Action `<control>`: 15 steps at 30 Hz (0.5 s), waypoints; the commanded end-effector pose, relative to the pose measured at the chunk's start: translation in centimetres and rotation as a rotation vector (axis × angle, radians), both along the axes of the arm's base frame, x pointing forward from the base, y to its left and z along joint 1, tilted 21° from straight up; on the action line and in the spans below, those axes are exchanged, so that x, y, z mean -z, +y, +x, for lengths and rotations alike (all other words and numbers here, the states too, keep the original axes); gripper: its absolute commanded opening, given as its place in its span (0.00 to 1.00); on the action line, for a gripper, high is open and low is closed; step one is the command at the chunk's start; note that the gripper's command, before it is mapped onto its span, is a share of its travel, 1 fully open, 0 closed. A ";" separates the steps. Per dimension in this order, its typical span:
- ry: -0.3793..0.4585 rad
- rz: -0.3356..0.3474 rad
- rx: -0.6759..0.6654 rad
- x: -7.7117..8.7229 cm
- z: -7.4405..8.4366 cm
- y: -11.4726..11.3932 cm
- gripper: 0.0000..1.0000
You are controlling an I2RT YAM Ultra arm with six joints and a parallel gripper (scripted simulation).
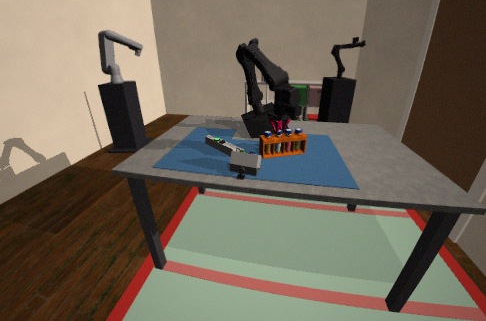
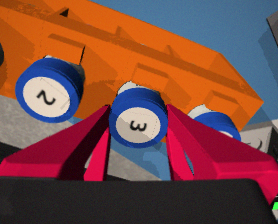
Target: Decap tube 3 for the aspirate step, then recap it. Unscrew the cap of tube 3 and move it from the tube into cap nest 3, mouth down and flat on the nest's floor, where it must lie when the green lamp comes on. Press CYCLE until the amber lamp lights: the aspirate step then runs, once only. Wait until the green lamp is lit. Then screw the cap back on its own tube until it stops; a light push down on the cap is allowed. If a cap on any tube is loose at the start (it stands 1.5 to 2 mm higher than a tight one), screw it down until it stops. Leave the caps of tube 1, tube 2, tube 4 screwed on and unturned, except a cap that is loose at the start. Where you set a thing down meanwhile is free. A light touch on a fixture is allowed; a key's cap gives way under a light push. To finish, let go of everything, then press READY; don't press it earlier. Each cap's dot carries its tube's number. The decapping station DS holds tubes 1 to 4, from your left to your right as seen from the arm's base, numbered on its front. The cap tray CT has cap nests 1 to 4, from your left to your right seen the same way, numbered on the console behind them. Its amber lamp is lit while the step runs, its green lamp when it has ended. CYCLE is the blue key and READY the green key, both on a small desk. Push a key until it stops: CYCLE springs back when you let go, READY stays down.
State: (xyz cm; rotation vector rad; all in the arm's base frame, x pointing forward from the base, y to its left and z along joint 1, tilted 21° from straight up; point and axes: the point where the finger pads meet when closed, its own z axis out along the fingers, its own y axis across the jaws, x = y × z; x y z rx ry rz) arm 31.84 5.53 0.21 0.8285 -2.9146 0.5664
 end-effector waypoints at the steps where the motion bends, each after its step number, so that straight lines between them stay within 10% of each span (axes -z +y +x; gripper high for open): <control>1: -0.065 0.012 0.134 -0.2 0.3 0.2 0.00; 15: -0.209 0.032 0.506 -0.1 0.3 0.2 0.00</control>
